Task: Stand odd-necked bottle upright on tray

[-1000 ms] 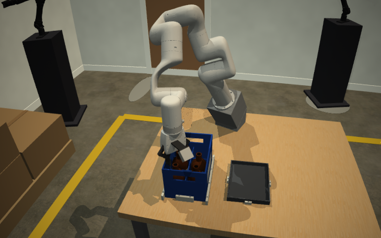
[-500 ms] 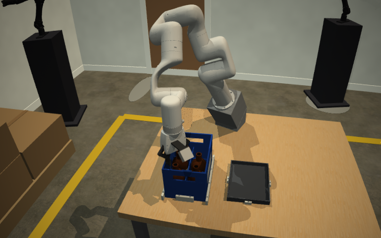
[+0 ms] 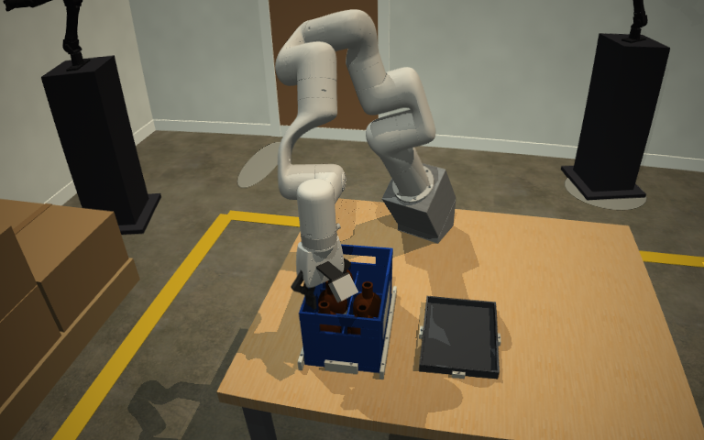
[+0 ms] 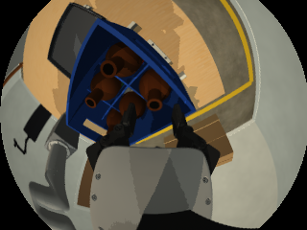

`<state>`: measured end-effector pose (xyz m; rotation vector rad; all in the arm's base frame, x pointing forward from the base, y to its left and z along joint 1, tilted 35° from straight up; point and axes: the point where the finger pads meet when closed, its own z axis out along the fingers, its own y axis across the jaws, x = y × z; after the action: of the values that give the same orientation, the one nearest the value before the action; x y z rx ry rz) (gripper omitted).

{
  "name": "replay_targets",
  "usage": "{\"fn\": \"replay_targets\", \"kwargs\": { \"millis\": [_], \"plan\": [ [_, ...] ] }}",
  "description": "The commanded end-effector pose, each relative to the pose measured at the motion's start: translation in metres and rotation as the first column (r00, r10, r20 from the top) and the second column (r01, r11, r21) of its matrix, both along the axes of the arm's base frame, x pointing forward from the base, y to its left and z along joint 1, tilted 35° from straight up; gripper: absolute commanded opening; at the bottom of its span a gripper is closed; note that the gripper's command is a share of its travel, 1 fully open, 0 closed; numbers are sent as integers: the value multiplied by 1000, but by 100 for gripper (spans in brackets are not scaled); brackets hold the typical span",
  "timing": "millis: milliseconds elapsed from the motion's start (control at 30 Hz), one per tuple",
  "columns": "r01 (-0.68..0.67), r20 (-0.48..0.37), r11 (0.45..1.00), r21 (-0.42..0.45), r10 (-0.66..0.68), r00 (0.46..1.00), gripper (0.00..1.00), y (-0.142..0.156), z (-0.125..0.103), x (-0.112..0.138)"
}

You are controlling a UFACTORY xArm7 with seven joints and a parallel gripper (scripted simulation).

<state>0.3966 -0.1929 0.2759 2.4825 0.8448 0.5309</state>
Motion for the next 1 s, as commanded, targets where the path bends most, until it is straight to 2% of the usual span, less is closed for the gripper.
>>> {"fn": "replay_targets", "kwargs": {
  "millis": [0,967],
  "plan": [
    [0,3,1000,-1,0,1000,65,-1,-1,2],
    [0,3,1000,-1,0,1000,65,-9,-24,16]
  ]
}}
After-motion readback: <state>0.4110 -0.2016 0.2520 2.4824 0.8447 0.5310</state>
